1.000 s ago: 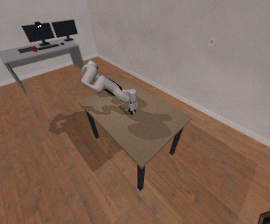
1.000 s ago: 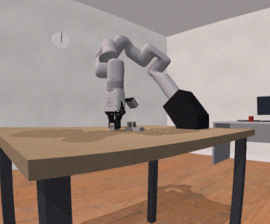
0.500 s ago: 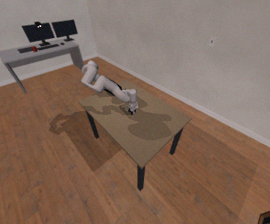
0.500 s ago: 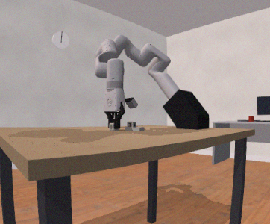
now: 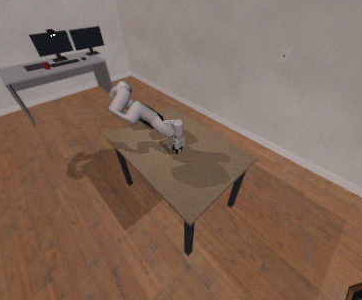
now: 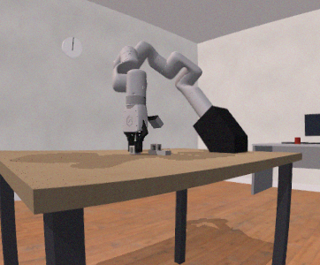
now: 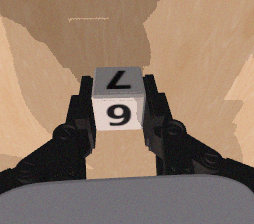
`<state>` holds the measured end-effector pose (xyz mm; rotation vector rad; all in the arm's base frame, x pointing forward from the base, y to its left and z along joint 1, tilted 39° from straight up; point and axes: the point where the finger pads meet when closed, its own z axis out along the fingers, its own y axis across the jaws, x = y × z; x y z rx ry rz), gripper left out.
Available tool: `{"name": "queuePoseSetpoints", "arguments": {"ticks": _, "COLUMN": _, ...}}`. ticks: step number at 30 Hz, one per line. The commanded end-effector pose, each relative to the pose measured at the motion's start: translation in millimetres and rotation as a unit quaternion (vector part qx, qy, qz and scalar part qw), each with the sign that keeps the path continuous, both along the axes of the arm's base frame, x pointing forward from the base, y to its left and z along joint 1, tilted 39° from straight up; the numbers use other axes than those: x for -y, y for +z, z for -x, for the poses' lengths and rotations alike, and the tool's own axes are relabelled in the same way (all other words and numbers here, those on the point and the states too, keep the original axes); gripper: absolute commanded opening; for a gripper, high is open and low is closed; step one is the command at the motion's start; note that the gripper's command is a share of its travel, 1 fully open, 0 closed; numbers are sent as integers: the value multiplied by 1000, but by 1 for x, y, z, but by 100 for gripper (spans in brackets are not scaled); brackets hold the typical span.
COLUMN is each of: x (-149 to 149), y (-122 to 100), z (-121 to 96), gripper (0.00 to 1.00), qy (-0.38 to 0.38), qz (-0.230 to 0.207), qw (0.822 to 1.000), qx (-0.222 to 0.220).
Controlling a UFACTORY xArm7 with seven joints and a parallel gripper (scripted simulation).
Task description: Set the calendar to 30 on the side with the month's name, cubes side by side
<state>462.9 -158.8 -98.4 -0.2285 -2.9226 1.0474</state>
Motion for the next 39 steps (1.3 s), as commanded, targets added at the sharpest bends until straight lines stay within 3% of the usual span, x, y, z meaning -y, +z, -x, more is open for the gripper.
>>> {"name": "queuePoseSetpoints", "arguments": {"ticks": 1, "x": -2, "y": 1, "z": -2, "gripper": 29, "qy": 1, "qz": -1, "qw": 1000, "qx": 2}}
{"name": "queuePoseSetpoints", "arguments": {"ticks": 39, "x": 0, "y": -2, "z": -2, "gripper": 29, "qy": 1, "qz": -1, "qw": 1000, "qx": 2}}
